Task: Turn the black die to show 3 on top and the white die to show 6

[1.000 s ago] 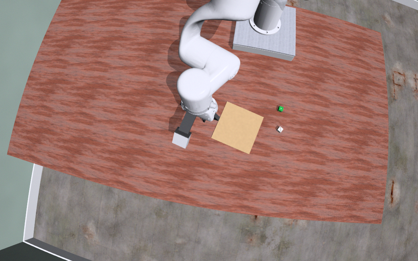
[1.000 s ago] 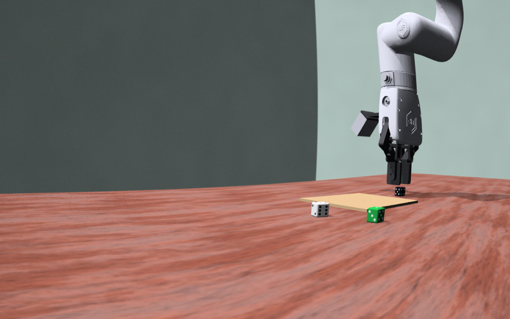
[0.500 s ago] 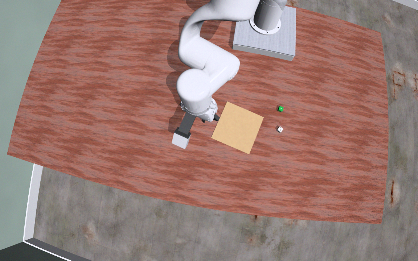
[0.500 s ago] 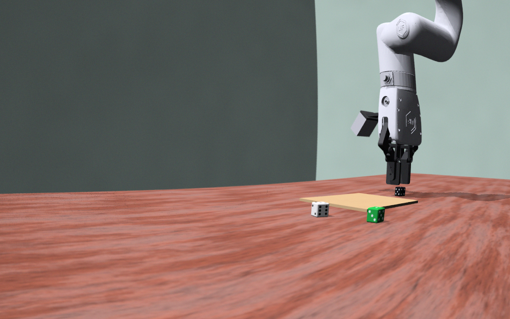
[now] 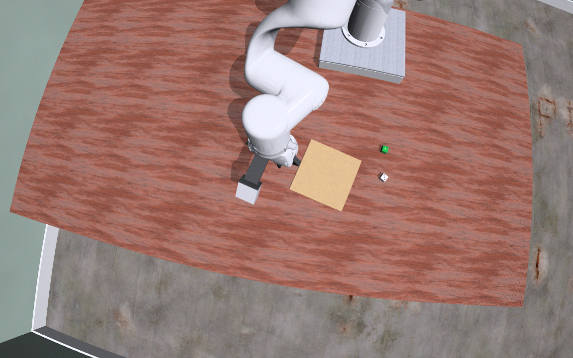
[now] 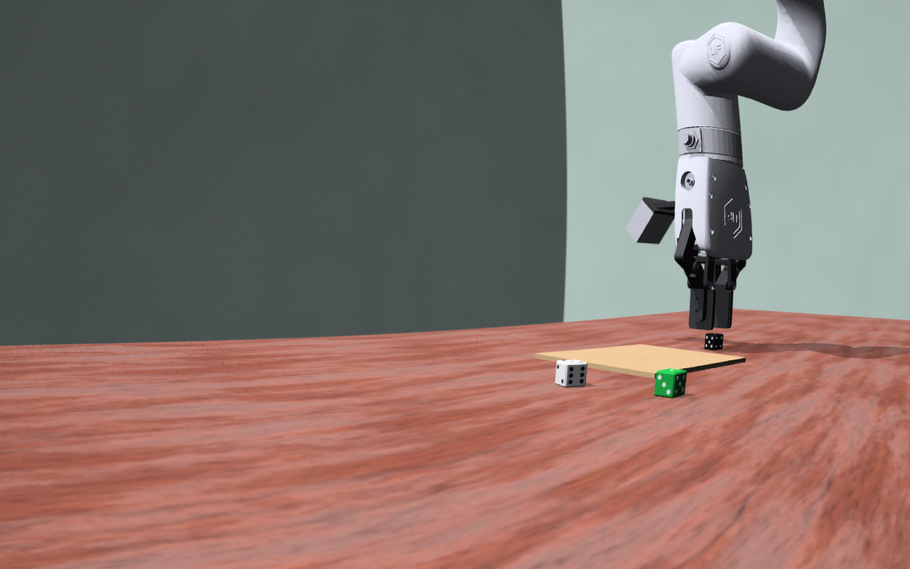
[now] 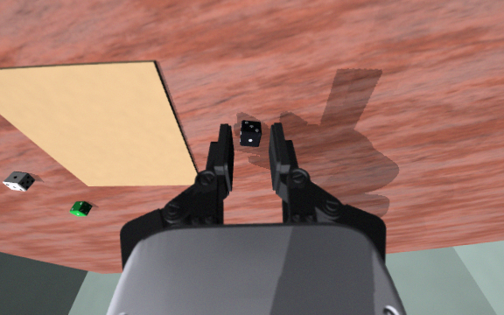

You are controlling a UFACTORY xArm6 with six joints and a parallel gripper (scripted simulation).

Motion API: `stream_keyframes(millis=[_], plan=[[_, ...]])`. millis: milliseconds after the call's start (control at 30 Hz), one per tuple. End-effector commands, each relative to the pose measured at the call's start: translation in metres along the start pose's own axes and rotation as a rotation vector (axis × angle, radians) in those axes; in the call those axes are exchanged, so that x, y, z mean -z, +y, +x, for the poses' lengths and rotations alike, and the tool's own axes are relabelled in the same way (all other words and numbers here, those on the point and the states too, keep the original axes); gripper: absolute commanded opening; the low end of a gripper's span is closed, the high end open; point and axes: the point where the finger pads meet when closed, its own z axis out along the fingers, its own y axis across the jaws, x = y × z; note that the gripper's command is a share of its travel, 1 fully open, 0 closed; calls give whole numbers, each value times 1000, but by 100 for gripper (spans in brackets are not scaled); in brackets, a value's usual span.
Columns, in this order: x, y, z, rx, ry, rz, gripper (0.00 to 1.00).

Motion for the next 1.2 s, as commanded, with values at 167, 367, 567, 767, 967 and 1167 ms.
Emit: stream_keyframes(millis=[167,367,567,767,967,1167], plan=[[1,0,2,0,4,-1,31],[1,0,2,0,4,-1,31],[1,0,2,0,4,-1,31],[1,0,2,0,4,-1,31],[-4,0,2,0,4,-1,31],[-10,0,2,0,4,-1,31]])
